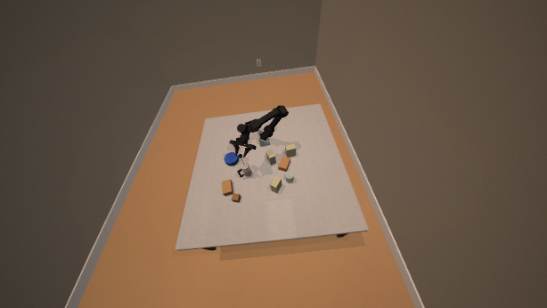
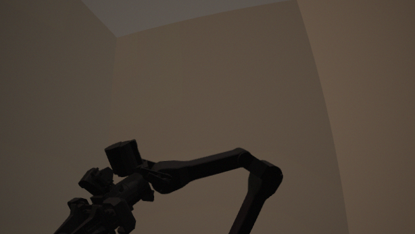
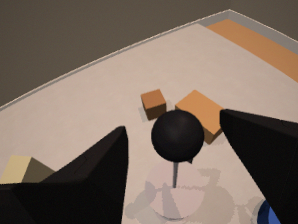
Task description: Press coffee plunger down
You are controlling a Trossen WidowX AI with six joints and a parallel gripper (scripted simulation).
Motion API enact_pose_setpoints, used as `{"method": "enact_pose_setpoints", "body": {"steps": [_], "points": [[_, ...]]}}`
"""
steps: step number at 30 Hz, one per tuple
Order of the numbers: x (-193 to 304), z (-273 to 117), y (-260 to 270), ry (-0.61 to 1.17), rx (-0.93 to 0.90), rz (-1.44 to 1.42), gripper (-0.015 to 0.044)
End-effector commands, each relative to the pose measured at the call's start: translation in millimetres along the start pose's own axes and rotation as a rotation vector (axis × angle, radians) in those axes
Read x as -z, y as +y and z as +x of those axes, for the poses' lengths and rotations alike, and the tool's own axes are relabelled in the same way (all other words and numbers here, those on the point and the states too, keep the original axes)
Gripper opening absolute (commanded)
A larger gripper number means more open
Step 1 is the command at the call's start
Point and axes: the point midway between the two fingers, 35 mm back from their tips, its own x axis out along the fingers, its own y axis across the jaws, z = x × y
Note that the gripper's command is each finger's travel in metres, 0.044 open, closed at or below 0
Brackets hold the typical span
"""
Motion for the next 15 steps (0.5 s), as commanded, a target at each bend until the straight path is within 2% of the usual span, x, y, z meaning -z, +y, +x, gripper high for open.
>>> {"method": "enact_pose_setpoints", "body": {"steps": [1,3,4,15], "points": [[0.3,0.6,-0.9,0.000,0.004,0.006,0.0177],[0.3,0.6,-0.9,0.000,0.004,0.006,0.0125],[0.3,0.6,-0.9,0.000,0.004,0.006,0.0121],[1.5,1.7,-1.0,0.000,0.004,0.006,0.0121]]}}
